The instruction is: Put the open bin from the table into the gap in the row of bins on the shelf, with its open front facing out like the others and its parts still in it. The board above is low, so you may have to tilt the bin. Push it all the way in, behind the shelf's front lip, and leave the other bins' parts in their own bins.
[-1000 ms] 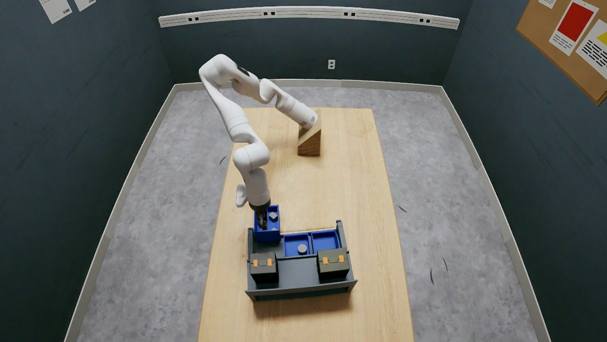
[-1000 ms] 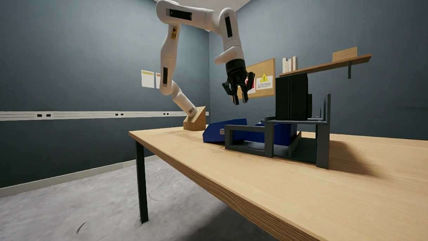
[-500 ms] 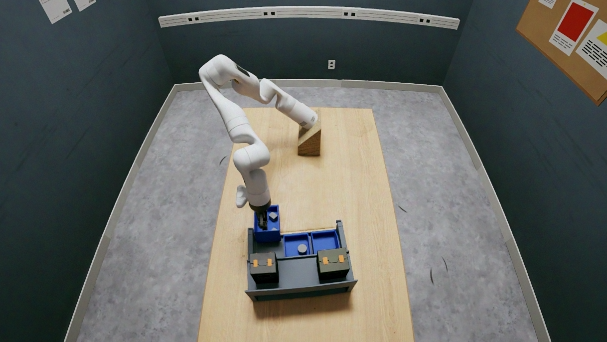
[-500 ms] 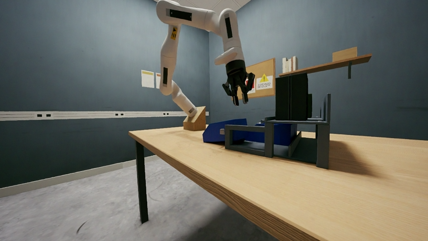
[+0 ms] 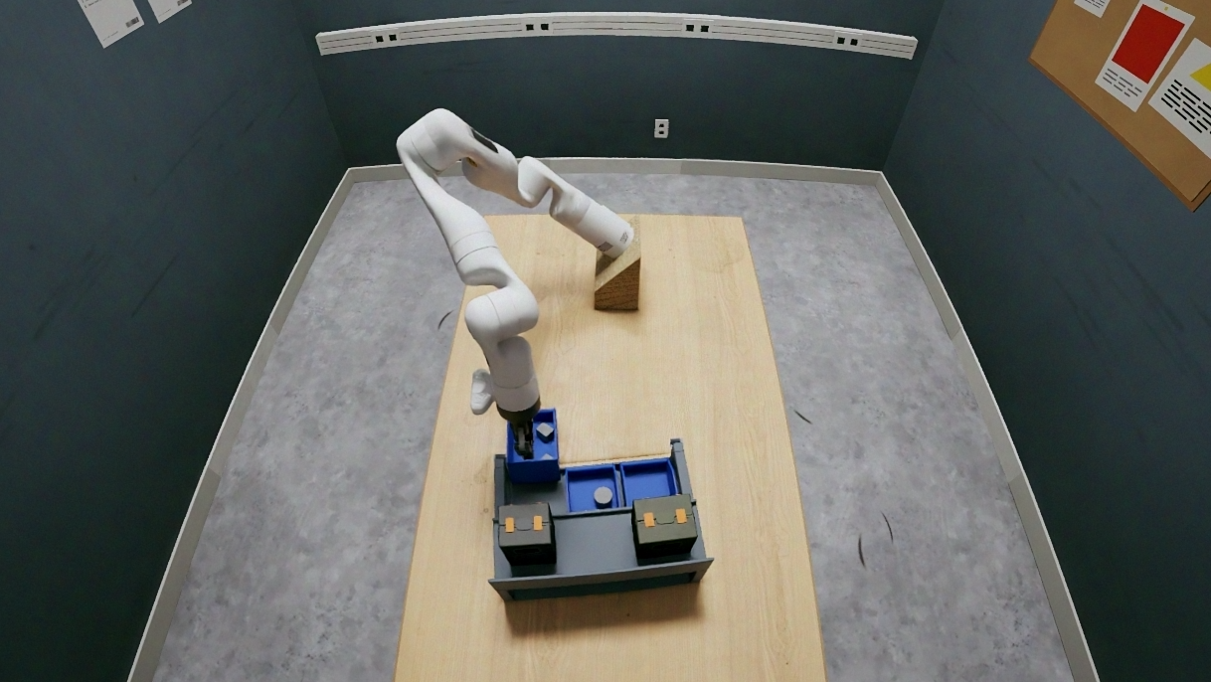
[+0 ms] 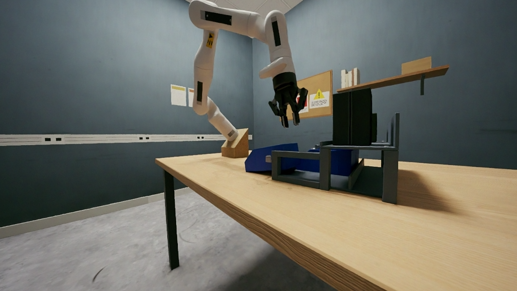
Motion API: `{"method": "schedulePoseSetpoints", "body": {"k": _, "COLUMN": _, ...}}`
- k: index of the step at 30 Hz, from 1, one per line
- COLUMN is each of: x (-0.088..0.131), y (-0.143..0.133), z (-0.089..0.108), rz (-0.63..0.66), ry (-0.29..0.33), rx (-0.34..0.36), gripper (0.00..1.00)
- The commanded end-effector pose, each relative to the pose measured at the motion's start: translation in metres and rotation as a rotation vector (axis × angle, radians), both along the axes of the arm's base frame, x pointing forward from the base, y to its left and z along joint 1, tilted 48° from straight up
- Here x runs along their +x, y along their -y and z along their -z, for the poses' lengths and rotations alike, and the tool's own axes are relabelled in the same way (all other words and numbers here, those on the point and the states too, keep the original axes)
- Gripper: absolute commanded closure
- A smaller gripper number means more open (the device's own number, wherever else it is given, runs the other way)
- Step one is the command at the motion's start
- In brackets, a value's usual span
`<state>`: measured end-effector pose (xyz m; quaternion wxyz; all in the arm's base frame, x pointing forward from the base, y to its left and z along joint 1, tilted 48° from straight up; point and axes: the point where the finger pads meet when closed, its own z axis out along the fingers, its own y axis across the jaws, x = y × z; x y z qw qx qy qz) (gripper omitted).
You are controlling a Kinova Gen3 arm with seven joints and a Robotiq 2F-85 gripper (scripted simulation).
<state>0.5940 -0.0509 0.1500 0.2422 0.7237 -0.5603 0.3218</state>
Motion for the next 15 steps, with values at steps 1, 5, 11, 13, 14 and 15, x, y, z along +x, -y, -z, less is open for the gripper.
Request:
{"method": "schedulePoseSetpoints", "body": {"k": 1, "x": 0.000, "y": -0.001, "z": -0.001, "rz": -0.002, "ry": 0.001, "rx": 0.001, "gripper": 0.61}}
{"method": "schedulePoseSetpoints", "body": {"k": 5, "x": 0.000, "y": -0.001, "z": -0.001, "rz": -0.002, "ry": 0.001, "rx": 0.001, "gripper": 0.61}}
{"method": "schedulePoseSetpoints", "body": {"k": 11, "x": -0.045, "y": 0.019, "z": 0.000, "rz": 0.112, "ry": -0.100, "rx": -0.023, "gripper": 0.61}}
{"method": "schedulePoseSetpoints", "body": {"k": 13, "x": -0.045, "y": 0.019, "z": 0.000, "rz": 0.112, "ry": -0.100, "rx": -0.023, "gripper": 0.61}}
{"method": "schedulePoseSetpoints", "body": {"k": 14, "x": -0.045, "y": 0.019, "z": 0.000, "rz": 0.112, "ry": -0.100, "rx": -0.023, "gripper": 0.61}}
{"method": "schedulePoseSetpoints", "body": {"k": 15, "x": -0.045, "y": 0.019, "z": 0.000, "rz": 0.112, "ry": -0.100, "rx": -0.023, "gripper": 0.61}}
